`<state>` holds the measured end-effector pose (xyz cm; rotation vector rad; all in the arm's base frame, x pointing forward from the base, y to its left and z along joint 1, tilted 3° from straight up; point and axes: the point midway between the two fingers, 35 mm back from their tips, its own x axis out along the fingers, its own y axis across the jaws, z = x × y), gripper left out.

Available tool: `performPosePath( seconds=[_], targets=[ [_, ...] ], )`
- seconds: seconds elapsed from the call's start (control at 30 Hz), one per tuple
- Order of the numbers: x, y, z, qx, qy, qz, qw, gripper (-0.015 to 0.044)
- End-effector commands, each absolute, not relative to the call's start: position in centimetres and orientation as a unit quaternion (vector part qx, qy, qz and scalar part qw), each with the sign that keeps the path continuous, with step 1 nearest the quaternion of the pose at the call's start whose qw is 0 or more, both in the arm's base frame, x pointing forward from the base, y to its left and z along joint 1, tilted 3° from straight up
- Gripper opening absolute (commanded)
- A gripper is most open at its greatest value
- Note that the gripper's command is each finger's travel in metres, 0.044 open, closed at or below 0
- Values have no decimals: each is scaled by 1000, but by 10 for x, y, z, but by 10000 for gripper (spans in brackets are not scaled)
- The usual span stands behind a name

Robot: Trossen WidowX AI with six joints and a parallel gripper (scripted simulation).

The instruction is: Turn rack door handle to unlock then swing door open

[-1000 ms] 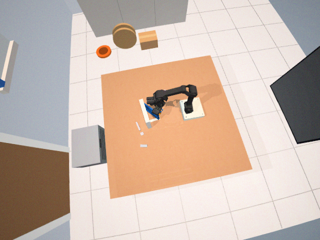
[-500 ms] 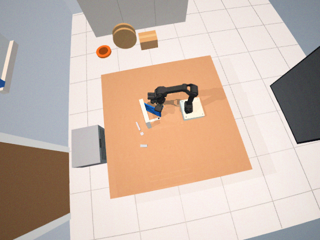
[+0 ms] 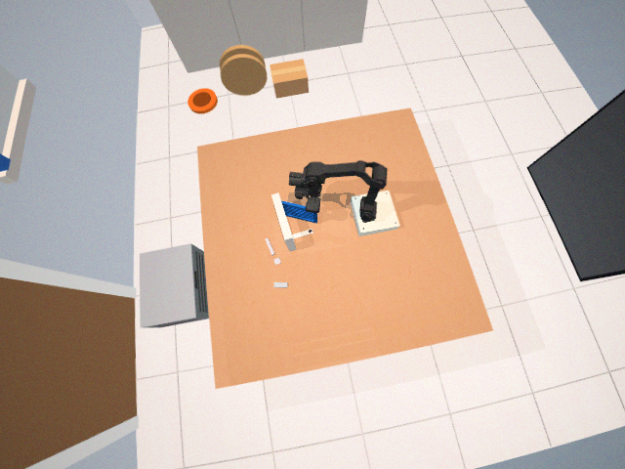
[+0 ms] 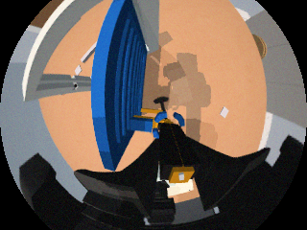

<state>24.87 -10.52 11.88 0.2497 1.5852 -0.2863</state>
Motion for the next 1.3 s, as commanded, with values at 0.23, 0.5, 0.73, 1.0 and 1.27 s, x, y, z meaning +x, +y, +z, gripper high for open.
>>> performPosePath(
  seconds=[0.23, 0.5, 0.73, 1.0, 1.27],
  targets=[
    [247, -128, 120, 53, 715, -72, 693, 25],
    [248, -145, 120, 13, 718, -32, 695, 25],
    [250, -160, 121, -22, 719, 4, 695, 25],
    [254, -179, 121, -65, 717, 47, 692, 25],
    [258, -192, 122, -95, 714, 77, 689, 25]
  ],
)
